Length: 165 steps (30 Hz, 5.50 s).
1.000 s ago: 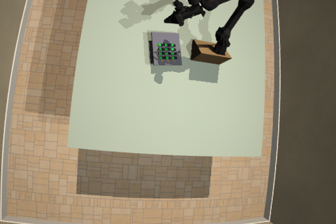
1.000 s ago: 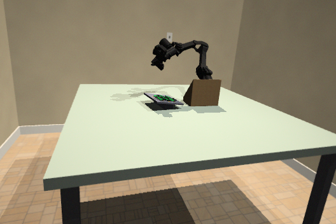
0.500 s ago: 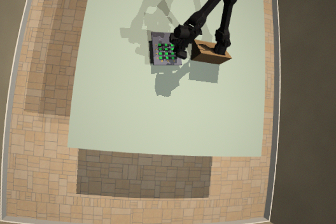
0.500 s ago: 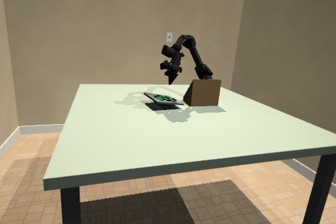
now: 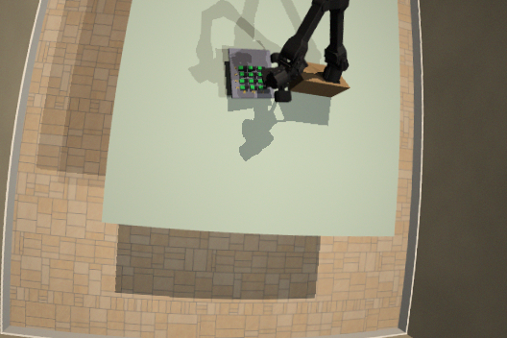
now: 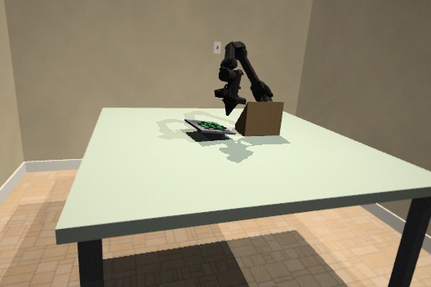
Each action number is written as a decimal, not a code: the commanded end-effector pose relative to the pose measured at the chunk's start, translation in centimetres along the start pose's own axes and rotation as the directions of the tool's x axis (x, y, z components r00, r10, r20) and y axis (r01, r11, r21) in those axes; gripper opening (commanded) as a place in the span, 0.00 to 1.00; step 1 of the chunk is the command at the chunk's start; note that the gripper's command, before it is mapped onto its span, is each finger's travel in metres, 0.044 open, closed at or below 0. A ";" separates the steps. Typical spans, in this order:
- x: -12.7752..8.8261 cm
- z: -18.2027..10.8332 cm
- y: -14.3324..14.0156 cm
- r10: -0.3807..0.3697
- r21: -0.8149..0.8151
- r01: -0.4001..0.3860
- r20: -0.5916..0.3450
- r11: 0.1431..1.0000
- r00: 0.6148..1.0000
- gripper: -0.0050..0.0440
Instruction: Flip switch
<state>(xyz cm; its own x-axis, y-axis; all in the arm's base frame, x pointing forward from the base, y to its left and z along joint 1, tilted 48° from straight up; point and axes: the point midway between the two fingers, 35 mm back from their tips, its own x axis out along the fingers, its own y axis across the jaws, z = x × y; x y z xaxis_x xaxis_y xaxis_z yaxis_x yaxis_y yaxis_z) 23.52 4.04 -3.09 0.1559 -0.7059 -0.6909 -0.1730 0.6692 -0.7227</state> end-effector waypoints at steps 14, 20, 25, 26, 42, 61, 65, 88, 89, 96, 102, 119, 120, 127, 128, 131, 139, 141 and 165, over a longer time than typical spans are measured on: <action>3.5 0.0 0.0 -0.016 -0.009 0.016 0.027 1.000 1.000 0.10; 4.4 0.0 0.0 -0.016 -0.009 0.016 0.027 1.000 1.000 0.10; 4.6 0.0 0.0 -0.016 -0.009 0.016 0.027 1.000 1.000 0.10; 4.7 0.0 0.0 -0.016 -0.009 0.016 0.027 1.000 1.000 0.10; 5.8 0.0 0.0 -0.016 -0.009 0.016 0.027 1.000 1.000 0.10; 5.8 0.0 0.0 -0.016 -0.009 0.016 0.027 1.000 1.000 0.10; 5.9 0.0 0.0 -0.016 -0.009 0.016 0.027 1.000 1.000 0.10; 6.1 0.0 0.0 -0.016 -0.009 0.016 0.027 1.000 1.000 0.10; 6.1 0.0 0.0 -0.016 -0.009 0.016 0.027 1.000 1.000 0.10; 6.2 0.0 0.0 -0.016 -0.009 0.016 0.027 1.000 1.000 0.10; 6.3 0.0 0.0 -0.016 -0.009 0.016 0.027 1.000 1.000 0.10; 0.0 0.1 0.1 -0.016 -0.009 0.016 0.001 1.000 1.000 0.10; -0.1 0.1 0.1 -0.016 -0.009 0.016 0.001 1.000 1.000 0.10; -0.4 2.0 -1.2 -0.014 -0.009 0.014 0.001 1.000 1.000 0.10; -0.6 3.3 -2.3 -0.014 -0.009 0.014 0.001 1.000 1.000 0.10; -0.9 5.1 -4.0 -0.016 -0.009 0.016 0.001 1.000 1.000 0.10; -0.9 5.1 -4.0 -0.016 -0.009 0.016 0.001 1.000 1.000 0.10; -0.9 5.1 -4.0 -0.016 -0.009 0.016 0.001 1.000 1.000 0.10; -0.9 5.1 -4.0 -0.016 -0.009 0.016 0.001 1.000 1.000 0.10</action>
<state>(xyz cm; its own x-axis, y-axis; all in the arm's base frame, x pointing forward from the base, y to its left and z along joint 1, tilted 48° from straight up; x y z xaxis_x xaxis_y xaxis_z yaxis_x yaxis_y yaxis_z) 28.92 3.20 0.17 0.1551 -0.7134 -0.6833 -0.1770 0.6605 -0.7297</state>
